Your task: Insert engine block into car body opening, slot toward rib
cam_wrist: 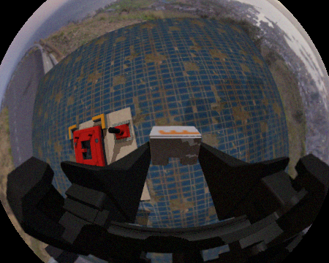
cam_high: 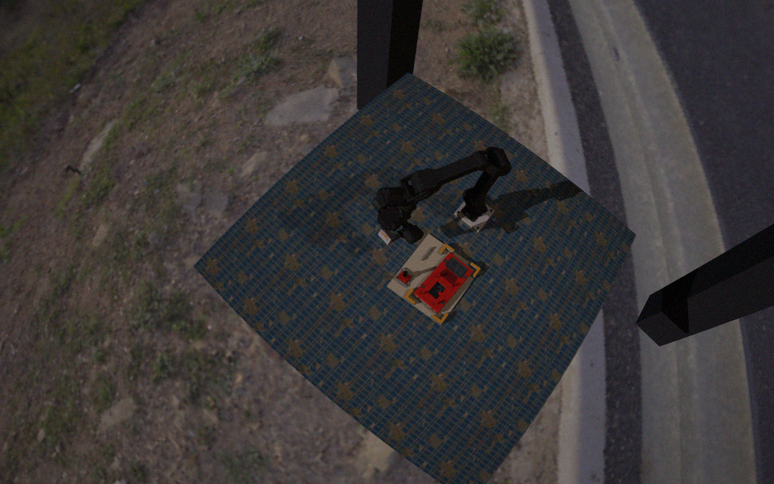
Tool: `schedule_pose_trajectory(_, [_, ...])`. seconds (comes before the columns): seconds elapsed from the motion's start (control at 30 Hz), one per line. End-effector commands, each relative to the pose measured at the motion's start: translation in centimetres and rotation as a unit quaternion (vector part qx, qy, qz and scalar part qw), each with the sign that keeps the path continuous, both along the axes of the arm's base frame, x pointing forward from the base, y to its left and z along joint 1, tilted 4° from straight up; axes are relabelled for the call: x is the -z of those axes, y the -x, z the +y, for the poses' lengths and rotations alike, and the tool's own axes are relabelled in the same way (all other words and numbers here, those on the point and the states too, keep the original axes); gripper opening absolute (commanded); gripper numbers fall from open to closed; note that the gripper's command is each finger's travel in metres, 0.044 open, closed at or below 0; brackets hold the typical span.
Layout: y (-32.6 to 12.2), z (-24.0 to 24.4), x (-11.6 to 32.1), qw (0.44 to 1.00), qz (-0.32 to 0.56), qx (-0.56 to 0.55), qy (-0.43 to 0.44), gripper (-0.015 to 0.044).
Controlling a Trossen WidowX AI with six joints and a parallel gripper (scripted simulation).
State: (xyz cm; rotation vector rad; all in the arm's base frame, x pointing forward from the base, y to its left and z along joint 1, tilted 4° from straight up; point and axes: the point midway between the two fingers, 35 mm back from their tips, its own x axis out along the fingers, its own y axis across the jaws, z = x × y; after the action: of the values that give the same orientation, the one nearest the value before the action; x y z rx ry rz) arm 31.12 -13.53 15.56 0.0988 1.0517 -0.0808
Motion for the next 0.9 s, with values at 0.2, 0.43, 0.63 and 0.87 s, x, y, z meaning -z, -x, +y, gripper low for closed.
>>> schedule_pose_trajectory(0.2, [0.8, 0.1, 0.7, 0.987, -0.159, 0.004, 0.017, 0.0])
schedule_pose_trajectory(0.43, [1.4, 0.4, 0.9, 0.974, -0.224, 0.003, 0.027, 0.0])
schedule_pose_trajectory(0.63, [1.4, 0.3, 1.3, 0.971, -0.236, 0.004, 0.029, 0.0])
schedule_pose_trajectory(0.87, [1.5, 0.3, 3.1, 0.961, -0.274, 0.005, 0.033, 0.0])
